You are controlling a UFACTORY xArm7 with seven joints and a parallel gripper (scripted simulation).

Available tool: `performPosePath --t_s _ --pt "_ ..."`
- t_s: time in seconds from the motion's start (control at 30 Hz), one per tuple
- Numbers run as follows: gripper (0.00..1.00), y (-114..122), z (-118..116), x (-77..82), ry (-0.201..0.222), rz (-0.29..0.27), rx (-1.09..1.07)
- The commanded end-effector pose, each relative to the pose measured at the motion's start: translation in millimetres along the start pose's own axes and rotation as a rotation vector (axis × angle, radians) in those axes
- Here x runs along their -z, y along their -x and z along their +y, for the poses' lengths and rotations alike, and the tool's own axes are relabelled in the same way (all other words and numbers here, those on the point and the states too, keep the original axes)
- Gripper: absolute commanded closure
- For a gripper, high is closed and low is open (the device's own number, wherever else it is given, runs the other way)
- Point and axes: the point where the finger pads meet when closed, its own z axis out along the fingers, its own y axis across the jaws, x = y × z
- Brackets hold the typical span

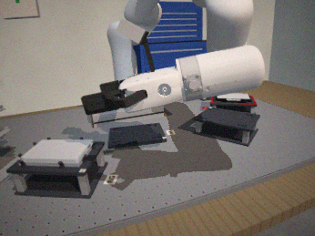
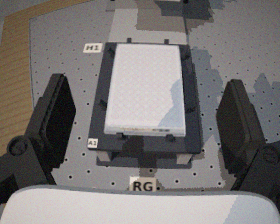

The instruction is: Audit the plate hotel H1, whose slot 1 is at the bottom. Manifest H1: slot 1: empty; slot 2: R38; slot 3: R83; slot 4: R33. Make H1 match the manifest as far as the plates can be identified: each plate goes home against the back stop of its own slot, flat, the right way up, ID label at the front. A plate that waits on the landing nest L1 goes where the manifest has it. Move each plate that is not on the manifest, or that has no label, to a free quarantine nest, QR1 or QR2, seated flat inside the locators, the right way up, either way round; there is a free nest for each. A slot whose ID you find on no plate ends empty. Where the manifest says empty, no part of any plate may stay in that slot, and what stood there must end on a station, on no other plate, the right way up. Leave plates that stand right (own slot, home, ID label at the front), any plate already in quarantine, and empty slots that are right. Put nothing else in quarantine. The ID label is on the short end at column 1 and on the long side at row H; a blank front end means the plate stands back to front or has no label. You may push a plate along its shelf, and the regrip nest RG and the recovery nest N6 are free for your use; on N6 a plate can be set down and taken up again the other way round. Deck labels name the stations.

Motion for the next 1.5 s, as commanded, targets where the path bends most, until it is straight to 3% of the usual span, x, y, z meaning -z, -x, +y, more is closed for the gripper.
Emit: performPosePath --t_s 0.0,0.27,0.63,1.47 --pt "0.00 -2 -1 0.1 0.003 0.040 -0.004" --pt "0.00 -2 -1 0.1 0.003 0.161 -0.004" --pt "0.00 -2 -1 0.1 0.003 0.161 -0.004" --pt "0.00 4 -1 38.0 0.003 0.161 -0.004"
